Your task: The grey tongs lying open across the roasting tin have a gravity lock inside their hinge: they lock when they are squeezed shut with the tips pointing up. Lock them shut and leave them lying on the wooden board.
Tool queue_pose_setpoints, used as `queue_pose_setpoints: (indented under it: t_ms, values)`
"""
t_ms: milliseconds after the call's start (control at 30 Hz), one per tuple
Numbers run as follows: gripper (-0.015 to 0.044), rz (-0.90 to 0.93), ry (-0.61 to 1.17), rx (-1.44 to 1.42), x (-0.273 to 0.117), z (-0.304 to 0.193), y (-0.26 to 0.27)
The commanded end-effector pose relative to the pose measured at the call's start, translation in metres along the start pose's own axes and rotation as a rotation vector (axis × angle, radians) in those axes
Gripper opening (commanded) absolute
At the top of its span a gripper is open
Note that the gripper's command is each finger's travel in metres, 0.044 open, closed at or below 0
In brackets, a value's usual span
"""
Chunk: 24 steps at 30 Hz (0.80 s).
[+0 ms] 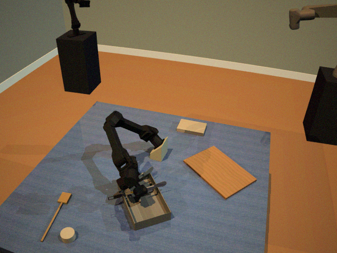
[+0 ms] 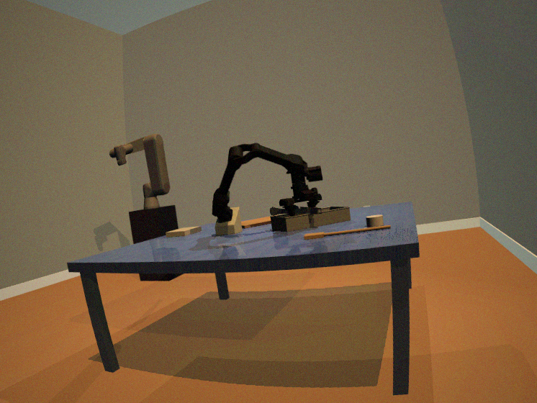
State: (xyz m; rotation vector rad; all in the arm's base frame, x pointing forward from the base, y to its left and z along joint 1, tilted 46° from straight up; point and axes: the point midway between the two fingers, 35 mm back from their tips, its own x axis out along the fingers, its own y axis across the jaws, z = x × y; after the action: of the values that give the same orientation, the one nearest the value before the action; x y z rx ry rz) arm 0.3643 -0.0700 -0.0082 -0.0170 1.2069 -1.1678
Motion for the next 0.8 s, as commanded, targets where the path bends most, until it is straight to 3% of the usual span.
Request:
queue_pose_setpoints:
  t_ms: [0, 767]
  values:
    - [0.0387, 0.001, -0.001, 0.000, -0.0006, 0.0000, 0.0003]
    - [0.0234, 0.001, -0.001, 0.000, -0.0006, 0.0000, 0.0003]
